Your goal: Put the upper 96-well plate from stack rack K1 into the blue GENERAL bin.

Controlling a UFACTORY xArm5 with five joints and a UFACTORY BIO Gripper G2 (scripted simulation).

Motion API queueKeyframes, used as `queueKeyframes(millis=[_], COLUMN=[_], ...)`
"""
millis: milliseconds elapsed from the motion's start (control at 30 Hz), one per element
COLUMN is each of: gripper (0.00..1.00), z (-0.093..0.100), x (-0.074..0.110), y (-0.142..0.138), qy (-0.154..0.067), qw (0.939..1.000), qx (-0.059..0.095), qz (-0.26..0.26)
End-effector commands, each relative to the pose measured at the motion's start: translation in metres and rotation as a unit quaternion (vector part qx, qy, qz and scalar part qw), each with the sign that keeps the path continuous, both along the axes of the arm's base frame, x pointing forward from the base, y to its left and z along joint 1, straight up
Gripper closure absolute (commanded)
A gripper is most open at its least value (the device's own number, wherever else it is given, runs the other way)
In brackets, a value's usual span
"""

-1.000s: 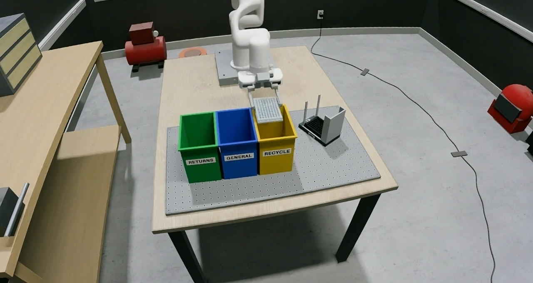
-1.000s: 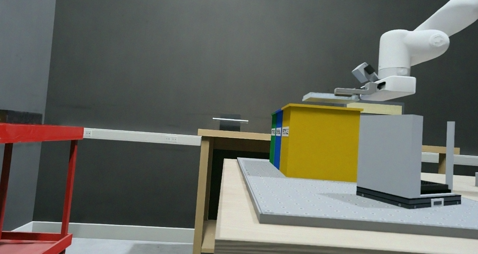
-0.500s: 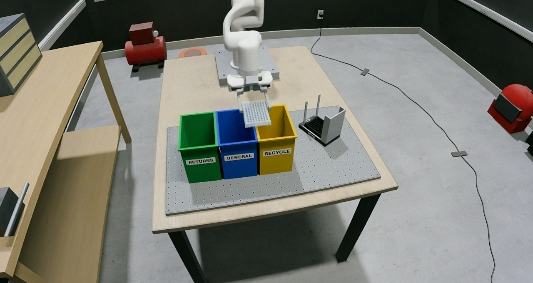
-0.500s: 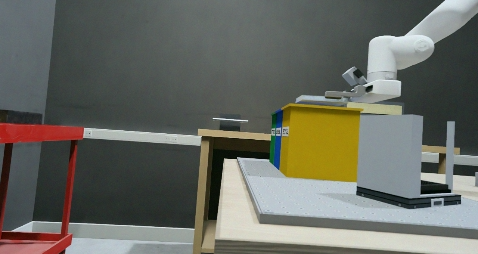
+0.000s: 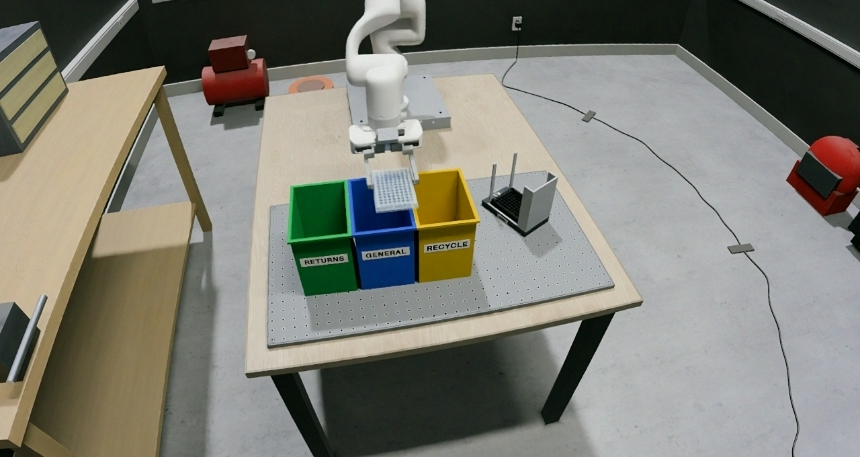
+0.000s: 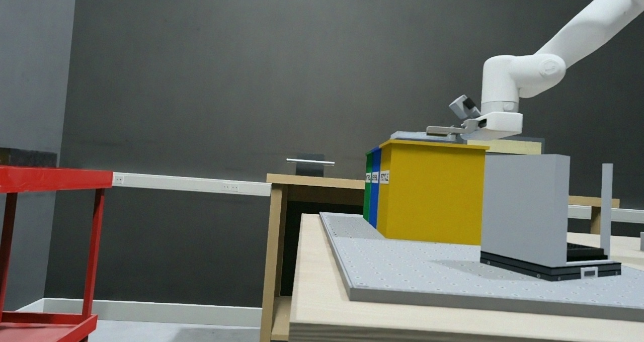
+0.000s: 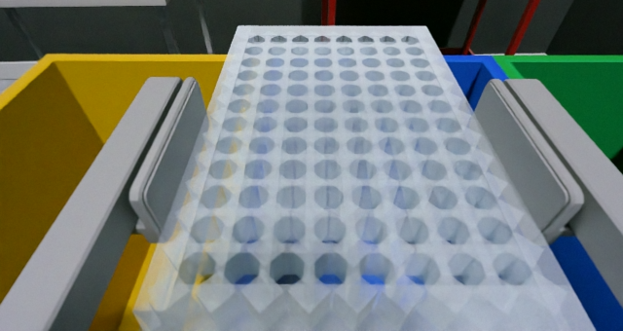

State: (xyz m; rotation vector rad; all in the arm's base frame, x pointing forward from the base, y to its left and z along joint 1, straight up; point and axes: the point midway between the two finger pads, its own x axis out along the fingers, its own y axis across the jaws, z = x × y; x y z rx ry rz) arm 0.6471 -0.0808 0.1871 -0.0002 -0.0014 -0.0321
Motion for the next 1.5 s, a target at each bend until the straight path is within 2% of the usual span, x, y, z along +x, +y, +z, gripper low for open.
queueKeyframes(millis=[0, 233, 1467], gripper=[1.0, 1.0, 1.0], z=[0.001, 0.001, 0.0], x=[0.003, 0.009, 0.008], y=[-0.01, -0.032, -0.031], qy=[-0.002, -0.002, -0.002], qw=[1.0, 1.0, 1.0], qx=[-0.001, -0.002, -0.002], qz=[0.0, 0.0, 0.0])
